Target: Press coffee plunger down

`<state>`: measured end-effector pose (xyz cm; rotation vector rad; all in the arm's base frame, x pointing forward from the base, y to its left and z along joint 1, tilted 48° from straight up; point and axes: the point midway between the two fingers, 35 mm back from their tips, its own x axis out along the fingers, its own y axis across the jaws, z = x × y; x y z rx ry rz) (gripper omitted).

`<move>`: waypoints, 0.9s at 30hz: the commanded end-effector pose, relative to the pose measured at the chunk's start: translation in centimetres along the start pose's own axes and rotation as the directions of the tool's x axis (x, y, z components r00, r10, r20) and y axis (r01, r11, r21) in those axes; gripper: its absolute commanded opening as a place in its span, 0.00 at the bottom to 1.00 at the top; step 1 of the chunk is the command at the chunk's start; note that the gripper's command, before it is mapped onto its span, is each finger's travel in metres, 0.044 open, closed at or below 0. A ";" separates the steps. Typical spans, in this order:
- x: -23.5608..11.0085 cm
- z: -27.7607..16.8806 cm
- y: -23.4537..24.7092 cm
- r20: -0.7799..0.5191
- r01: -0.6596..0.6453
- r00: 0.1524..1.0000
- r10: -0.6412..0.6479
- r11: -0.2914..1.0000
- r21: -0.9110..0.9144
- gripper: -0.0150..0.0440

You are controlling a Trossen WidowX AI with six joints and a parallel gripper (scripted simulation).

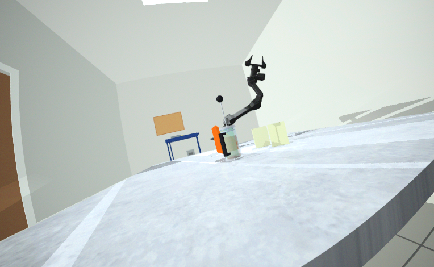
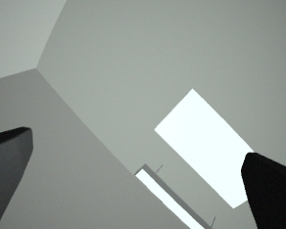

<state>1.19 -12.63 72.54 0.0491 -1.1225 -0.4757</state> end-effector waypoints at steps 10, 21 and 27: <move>-0.3 -4.9 -11.3 -0.136 0.177 0.978 -0.159 0.976 0.129 1.00; -2.2 -14.2 -19.9 -0.371 0.343 0.890 -0.266 0.926 0.159 1.00; -5.1 -22.7 -23.9 -0.570 0.433 0.773 -0.279 0.888 0.153 1.00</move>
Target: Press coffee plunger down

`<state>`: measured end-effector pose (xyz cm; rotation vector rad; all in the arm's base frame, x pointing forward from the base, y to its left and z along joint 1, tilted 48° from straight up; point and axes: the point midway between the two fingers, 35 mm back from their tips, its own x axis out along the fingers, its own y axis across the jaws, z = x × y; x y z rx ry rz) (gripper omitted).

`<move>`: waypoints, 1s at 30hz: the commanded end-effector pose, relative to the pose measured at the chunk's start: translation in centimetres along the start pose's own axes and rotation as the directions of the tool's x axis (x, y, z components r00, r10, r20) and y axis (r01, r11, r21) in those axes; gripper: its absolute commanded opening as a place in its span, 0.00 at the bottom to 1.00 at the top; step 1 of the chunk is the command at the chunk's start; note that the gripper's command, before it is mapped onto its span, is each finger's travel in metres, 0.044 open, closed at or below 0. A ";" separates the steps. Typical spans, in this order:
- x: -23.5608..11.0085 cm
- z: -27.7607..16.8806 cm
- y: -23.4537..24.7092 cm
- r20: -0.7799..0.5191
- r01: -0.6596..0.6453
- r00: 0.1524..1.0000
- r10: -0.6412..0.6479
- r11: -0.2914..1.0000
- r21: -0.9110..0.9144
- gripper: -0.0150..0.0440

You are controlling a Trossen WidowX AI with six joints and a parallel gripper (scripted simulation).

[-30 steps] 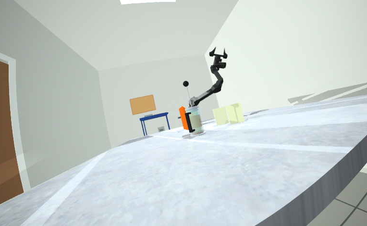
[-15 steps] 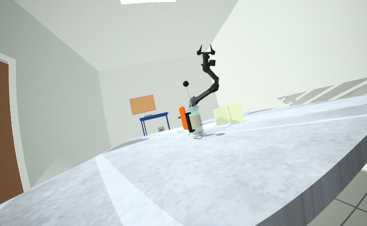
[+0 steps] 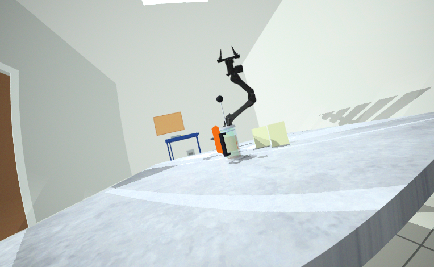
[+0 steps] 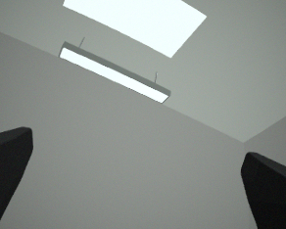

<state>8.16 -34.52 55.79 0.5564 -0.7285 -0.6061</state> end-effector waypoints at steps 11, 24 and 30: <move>2.4 -21.4 -10.1 -0.545 0.086 0.836 -0.067 0.996 0.010 1.00; -5.5 -42.4 -11.0 -0.918 -0.010 0.390 0.078 0.997 0.080 1.00; -12.2 -49.9 -9.6 -0.976 -0.067 0.126 0.178 0.983 0.170 1.00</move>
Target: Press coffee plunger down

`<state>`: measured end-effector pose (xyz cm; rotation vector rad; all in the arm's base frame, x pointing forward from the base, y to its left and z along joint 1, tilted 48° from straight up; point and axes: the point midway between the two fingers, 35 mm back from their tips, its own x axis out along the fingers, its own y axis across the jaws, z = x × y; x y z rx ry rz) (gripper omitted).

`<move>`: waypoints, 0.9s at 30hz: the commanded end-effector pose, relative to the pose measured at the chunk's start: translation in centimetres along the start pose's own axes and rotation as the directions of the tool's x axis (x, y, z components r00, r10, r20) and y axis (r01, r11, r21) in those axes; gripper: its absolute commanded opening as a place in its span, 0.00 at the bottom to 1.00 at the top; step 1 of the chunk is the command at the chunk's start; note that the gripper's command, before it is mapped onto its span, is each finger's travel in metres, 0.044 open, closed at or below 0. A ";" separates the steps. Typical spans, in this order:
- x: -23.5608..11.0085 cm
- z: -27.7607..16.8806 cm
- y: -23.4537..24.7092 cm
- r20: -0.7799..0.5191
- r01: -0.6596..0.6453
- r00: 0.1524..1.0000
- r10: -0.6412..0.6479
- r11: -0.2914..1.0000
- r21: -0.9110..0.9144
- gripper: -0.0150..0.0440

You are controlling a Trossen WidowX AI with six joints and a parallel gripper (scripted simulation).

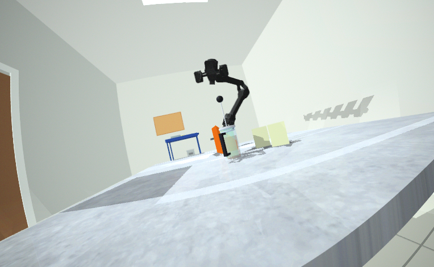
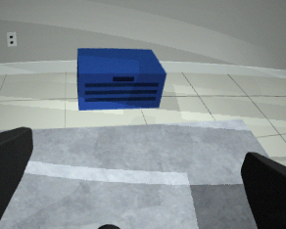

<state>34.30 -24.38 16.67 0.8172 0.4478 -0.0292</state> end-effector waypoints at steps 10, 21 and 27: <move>4.6 -10.6 0.7 -0.203 -0.087 0.976 0.083 0.996 -0.010 1.00; 5.3 -12.6 0.8 -0.202 -0.087 0.976 0.083 0.996 -0.009 1.00; 6.2 -12.8 0.9 -0.202 -0.086 0.976 0.082 0.996 -0.010 1.00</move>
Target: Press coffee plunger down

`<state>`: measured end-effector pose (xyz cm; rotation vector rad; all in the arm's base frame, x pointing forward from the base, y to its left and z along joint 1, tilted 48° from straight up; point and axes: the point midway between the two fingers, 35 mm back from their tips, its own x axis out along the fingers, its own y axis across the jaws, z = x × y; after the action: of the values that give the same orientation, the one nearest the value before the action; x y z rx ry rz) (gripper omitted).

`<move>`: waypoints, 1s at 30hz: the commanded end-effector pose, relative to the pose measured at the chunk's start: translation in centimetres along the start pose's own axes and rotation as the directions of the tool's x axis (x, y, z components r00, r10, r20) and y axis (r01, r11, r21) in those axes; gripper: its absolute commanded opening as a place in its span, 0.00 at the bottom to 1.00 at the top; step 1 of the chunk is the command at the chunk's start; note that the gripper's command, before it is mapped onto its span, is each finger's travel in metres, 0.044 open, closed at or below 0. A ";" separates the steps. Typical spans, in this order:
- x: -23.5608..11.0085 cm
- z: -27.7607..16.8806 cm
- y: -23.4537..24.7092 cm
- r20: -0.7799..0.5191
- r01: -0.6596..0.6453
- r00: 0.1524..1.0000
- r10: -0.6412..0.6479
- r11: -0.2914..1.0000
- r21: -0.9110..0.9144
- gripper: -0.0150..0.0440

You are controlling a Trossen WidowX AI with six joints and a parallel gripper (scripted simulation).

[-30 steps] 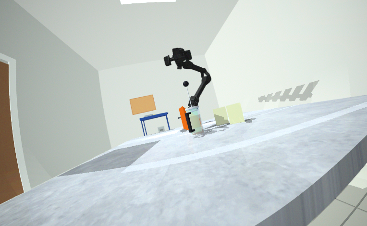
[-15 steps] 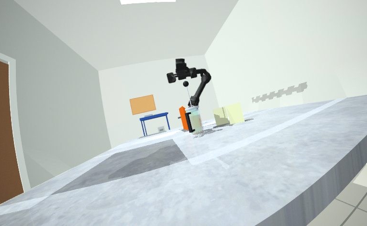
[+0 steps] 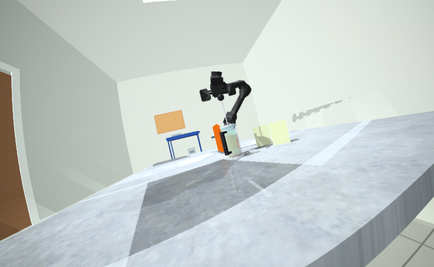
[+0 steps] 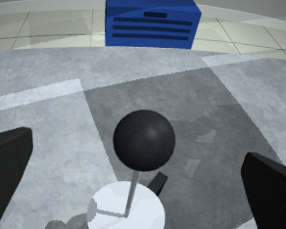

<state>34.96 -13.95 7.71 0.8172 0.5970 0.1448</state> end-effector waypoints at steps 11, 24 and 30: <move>2.4 -0.2 -0.3 -0.002 0.006 1.000 -0.006 1.000 0.009 1.00; 3.1 -0.2 -0.2 -0.001 0.005 1.000 -0.005 1.000 0.009 0.73; 3.1 -0.2 -0.2 -0.001 0.005 1.000 -0.005 1.000 0.009 0.47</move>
<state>37.35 -12.79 6.13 0.8229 0.5998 0.1451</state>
